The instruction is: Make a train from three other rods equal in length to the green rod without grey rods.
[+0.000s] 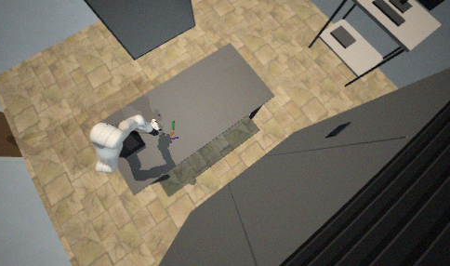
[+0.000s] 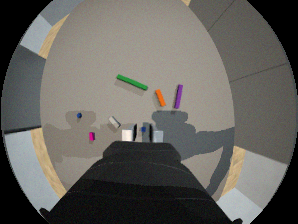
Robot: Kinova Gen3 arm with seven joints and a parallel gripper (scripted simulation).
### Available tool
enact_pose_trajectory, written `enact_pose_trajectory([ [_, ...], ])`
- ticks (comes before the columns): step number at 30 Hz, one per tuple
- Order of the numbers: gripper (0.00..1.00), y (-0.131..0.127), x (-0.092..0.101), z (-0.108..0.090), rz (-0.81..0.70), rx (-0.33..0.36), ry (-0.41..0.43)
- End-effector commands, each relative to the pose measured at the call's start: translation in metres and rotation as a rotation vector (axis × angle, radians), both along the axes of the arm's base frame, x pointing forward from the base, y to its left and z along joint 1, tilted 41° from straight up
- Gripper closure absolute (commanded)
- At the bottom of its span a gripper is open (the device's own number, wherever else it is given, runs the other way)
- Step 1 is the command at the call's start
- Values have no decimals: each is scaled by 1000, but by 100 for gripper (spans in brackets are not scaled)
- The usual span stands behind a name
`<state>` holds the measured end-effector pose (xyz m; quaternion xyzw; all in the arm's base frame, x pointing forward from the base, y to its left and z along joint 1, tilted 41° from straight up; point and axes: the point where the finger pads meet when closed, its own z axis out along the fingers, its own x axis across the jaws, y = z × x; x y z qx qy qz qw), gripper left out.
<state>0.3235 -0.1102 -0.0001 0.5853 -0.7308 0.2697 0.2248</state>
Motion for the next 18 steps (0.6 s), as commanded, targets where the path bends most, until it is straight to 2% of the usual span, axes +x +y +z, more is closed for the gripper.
enact_pose_trajectory([
  [1, 46, -1, -1, -2, -1, 1, -2],
  [18, 46, -13, -1, -15, -1, 1, -2],
])
